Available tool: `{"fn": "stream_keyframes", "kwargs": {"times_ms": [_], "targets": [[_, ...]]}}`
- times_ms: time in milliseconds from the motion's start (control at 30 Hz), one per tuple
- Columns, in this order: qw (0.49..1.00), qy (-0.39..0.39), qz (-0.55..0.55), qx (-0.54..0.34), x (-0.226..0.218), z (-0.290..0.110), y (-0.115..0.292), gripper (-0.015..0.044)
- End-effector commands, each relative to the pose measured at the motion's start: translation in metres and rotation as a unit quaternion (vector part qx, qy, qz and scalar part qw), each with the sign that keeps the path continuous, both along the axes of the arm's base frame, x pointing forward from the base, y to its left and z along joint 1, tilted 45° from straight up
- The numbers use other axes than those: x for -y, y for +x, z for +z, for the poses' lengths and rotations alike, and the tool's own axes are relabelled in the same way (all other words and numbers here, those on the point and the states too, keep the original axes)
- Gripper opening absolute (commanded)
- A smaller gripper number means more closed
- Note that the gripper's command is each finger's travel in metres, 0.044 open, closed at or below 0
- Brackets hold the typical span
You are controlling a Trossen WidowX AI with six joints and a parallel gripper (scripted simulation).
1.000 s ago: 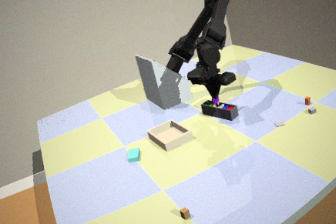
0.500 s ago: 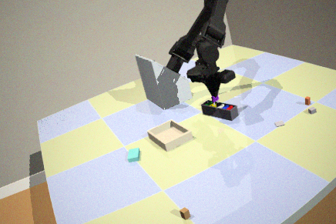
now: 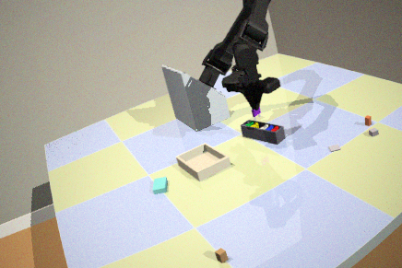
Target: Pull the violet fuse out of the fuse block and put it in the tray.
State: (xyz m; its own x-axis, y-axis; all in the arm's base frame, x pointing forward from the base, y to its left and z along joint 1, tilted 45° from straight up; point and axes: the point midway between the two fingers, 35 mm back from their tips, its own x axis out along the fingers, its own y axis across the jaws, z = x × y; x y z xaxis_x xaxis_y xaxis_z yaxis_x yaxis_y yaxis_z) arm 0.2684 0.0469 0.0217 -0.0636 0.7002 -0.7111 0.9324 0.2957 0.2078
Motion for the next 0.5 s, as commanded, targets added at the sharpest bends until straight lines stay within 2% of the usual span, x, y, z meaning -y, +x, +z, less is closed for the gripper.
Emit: {"fn": "stream_keyframes", "kwargs": {"times_ms": [0, 467], "targets": [[1.000, -0.002, 0.003, 0.006, 0.002, 0.003, 0.002, 0.0000], [1.000, -0.011, 0.000, 0.007, 0.048, -0.033, 0.026, 0.0000]]}}
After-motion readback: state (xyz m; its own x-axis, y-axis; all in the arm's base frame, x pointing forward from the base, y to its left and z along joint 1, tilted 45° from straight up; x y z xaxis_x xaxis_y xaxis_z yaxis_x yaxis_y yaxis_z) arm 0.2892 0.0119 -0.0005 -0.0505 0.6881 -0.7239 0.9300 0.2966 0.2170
